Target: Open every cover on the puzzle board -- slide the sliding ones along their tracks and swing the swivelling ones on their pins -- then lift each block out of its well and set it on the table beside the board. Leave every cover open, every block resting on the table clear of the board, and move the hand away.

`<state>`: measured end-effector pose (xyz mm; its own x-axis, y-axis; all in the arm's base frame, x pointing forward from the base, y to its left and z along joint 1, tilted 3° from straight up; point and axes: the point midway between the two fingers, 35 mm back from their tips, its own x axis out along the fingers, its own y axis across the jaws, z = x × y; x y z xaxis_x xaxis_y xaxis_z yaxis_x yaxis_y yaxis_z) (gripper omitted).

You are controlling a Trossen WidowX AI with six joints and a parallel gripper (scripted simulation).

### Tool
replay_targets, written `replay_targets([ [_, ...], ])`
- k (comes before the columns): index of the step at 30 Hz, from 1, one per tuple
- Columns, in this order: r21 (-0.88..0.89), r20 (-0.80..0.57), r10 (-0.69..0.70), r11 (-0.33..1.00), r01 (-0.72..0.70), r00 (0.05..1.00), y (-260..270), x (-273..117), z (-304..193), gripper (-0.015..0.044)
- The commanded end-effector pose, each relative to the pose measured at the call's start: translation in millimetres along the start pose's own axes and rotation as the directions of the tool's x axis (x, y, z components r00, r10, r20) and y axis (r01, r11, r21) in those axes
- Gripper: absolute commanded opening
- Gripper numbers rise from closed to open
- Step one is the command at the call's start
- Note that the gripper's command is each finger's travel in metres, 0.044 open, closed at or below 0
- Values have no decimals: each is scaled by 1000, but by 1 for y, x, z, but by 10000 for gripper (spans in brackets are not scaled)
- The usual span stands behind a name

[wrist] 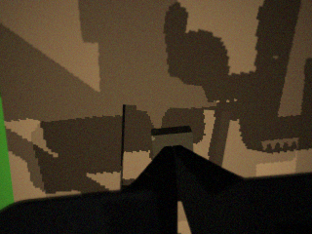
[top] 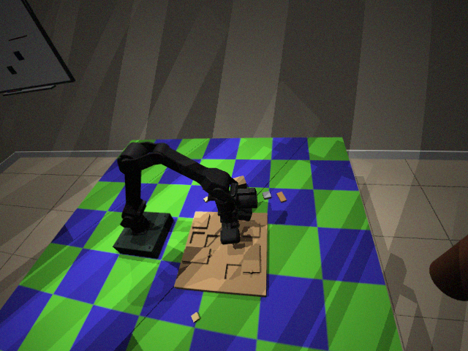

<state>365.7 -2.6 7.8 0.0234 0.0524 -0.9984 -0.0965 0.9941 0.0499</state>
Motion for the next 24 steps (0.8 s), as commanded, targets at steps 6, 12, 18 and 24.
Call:
replay_targets([
  [6, -15, -2, 1, 1000, -2, 1000, 0, -6, 1, 0],
  [12, -407, -2, 2, 913, -3, 1000, 0, -8, 0, 0],
  [18, -451, -8, 1, 892, -5, 1000, 0, -10, -1, 105],
  [24, -600, -7, 2, 800, -6, 1000, 0, -18, 0, 144],
])
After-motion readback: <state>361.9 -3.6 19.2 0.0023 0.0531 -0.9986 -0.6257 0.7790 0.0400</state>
